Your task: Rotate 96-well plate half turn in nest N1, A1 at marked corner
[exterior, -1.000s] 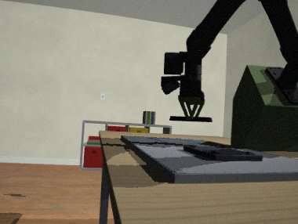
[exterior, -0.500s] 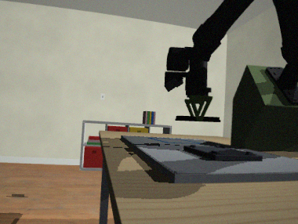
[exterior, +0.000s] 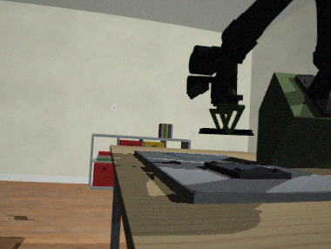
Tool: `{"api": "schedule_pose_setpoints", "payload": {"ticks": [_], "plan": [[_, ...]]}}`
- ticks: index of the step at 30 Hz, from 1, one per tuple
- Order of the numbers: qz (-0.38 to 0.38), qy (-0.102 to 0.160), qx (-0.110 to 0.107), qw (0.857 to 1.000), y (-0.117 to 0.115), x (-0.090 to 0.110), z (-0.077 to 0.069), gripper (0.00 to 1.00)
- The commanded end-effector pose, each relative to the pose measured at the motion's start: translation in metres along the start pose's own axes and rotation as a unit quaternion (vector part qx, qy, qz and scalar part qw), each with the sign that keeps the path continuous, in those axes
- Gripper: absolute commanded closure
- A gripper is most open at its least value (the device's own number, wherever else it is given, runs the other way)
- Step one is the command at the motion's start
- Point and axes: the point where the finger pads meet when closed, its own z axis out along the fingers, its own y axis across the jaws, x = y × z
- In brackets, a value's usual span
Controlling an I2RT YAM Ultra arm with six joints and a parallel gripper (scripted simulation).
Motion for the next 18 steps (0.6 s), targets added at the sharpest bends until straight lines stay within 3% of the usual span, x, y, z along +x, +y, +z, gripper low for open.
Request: {"api": "schedule_pose_setpoints", "payload": {"ticks": [1,18], "plan": [[0.011,-0.016,-0.001,1.000,0.009,-0.006,-0.010,1.00],[0.011,-0.016,-0.001,1.000,0.058,0.005,-0.012,1.00]]}}
